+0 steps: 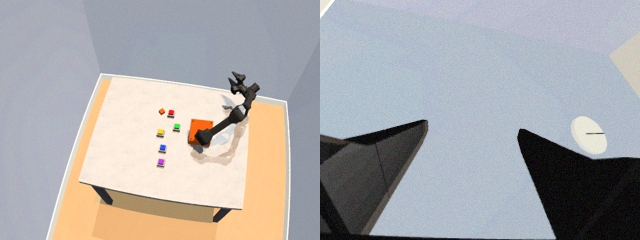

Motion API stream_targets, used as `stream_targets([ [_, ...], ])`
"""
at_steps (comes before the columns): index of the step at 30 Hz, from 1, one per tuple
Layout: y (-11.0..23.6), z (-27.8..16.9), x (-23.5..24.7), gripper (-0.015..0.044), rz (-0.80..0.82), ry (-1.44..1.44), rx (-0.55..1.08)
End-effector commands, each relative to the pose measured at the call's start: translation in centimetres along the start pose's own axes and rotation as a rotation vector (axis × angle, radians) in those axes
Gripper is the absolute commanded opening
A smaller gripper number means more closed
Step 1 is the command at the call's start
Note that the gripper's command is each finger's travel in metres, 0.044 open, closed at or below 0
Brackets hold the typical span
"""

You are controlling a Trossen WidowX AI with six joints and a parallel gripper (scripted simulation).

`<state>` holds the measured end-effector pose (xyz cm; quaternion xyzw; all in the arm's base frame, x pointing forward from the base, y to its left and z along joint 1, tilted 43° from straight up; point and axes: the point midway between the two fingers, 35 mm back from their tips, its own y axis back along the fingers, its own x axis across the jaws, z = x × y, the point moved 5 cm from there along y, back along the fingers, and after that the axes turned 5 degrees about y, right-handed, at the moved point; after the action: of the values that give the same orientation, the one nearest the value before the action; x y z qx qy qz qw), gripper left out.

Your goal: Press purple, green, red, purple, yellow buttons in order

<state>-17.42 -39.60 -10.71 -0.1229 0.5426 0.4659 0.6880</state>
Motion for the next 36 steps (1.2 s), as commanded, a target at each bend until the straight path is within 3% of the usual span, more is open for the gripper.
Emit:
stream_targets([
  [1,-0.3,0.1,-0.2,0.0400,0.005,-0.006,-0.006],
  [5,-5.5,3.6,-4.1,0.0400,0.117,-0.134,-0.116],
  [10,-9.9,7.8,-7.0,0.0400,0.234,-0.243,-0.195],
  [20,-17.9,20.1,-11.8,0.0400,0.531,-0.461,-0.315],
  [28,-21.2,31.7,-13.4,0.0400,0.791,-0.596,-0.335],
  [36,-21.2,43.9,-13.2,0.0400,1.062,-0.693,-0.281],
])
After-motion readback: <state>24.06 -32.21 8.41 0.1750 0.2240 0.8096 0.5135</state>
